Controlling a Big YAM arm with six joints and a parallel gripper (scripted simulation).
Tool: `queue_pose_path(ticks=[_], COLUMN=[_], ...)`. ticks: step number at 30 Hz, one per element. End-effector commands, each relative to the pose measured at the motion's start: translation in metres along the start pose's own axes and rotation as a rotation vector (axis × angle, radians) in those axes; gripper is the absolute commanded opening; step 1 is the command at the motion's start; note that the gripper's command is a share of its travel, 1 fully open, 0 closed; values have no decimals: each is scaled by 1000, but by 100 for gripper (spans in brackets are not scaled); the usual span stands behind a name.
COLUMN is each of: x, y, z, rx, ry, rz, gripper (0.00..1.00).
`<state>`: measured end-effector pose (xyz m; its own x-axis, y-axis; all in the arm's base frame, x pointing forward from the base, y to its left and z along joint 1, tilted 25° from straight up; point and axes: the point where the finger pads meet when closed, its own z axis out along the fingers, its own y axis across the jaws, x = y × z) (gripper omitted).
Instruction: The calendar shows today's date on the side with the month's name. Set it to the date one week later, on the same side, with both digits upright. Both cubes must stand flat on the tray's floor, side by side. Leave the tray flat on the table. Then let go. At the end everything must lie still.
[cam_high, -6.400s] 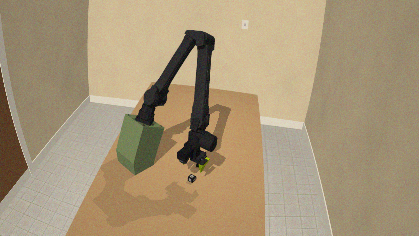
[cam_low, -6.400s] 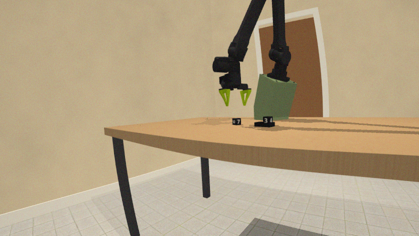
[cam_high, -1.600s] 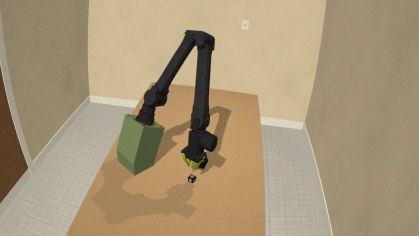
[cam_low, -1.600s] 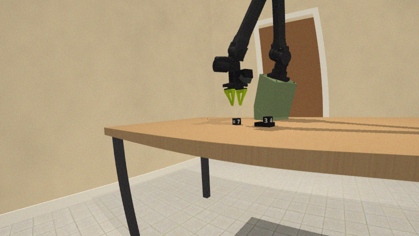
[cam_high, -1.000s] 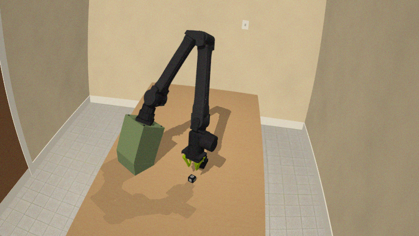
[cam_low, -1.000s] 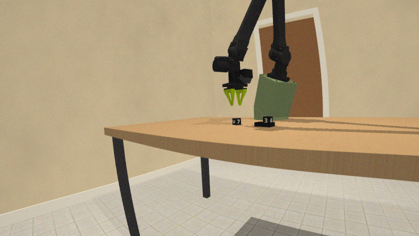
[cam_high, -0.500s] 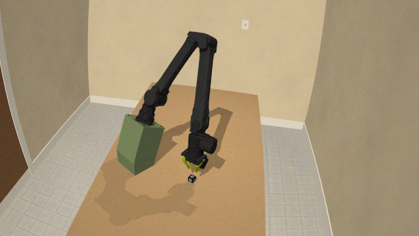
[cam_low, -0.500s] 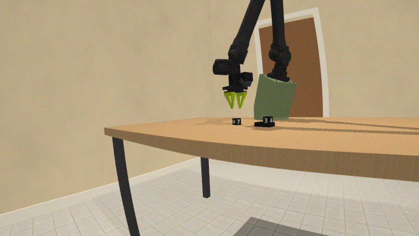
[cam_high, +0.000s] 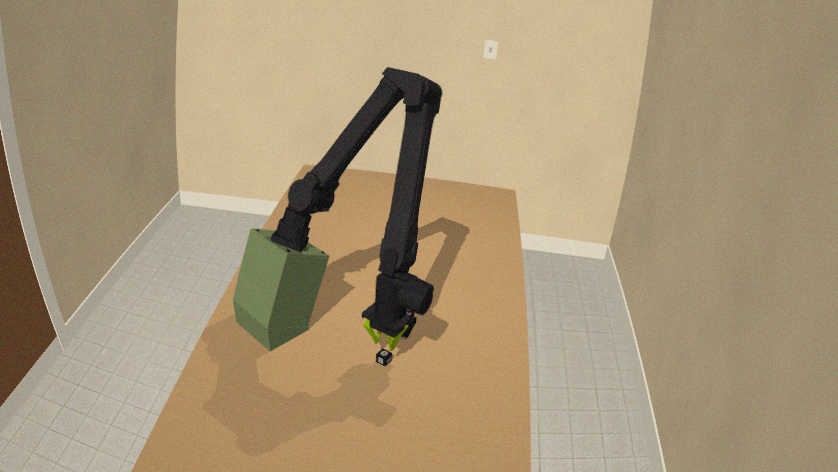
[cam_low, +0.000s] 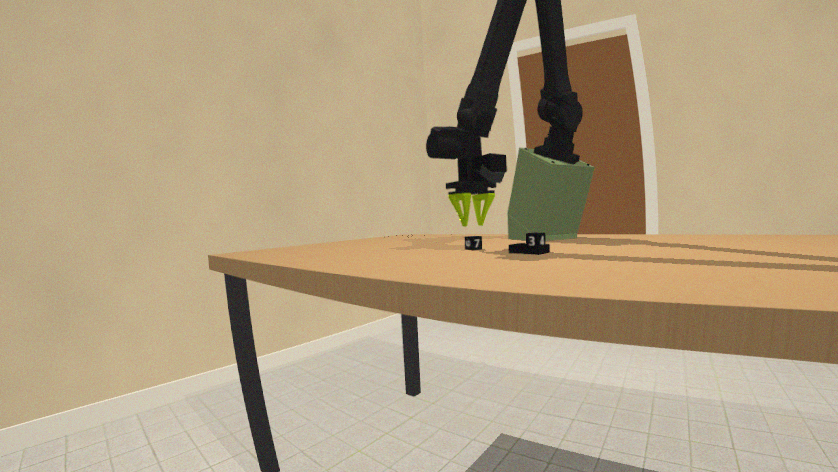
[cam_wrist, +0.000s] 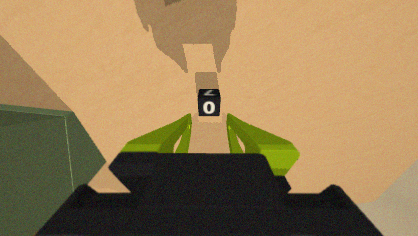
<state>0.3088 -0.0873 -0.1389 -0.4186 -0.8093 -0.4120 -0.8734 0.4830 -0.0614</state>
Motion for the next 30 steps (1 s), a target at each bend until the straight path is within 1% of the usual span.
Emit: queue_pose_path(ticks=[1, 15, 30], x=[-3, -3, -3], y=[-9, -7, -5], z=[8, 18, 18], rx=[9, 5, 2], ry=[-1, -1, -1], rz=[-5, -3, -5], gripper=[44, 44, 44])
